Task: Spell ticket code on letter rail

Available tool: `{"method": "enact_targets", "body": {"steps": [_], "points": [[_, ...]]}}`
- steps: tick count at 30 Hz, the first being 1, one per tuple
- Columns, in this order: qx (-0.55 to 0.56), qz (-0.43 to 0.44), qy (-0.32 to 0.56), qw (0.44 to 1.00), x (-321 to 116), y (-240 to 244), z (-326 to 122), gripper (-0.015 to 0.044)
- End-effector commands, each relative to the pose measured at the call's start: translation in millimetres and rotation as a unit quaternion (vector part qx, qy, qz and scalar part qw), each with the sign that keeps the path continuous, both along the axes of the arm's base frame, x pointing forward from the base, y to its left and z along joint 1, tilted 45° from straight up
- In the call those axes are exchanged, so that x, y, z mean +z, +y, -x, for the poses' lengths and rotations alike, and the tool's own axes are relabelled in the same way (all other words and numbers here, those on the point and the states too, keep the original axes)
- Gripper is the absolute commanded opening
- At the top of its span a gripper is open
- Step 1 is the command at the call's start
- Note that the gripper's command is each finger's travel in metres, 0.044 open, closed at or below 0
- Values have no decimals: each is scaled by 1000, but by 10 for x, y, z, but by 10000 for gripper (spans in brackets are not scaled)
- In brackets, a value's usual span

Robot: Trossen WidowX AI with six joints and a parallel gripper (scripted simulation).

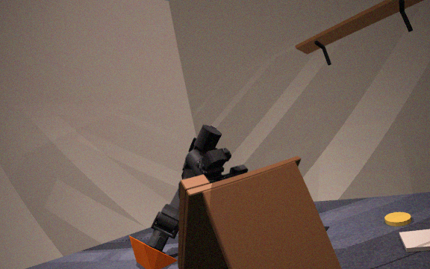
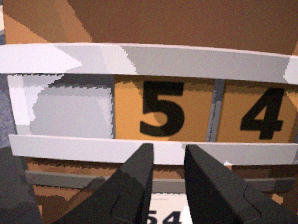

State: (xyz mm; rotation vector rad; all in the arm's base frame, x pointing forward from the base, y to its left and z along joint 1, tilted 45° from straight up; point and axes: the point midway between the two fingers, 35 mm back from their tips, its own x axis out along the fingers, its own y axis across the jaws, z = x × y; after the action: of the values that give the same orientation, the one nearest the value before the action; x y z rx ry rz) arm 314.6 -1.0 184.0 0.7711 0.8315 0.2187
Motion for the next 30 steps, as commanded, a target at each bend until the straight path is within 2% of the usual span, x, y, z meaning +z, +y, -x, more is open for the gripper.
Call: {"method": "enact_targets", "body": {"steps": [1,11,25,30], "points": [[0,0,0,1000,-1,0,0,0],[7,0,10,1000,8,5,-18,0],[173,-29,194,965,204,154,-286,0],[214,-48,233,947,258,203,-322,0]]}}
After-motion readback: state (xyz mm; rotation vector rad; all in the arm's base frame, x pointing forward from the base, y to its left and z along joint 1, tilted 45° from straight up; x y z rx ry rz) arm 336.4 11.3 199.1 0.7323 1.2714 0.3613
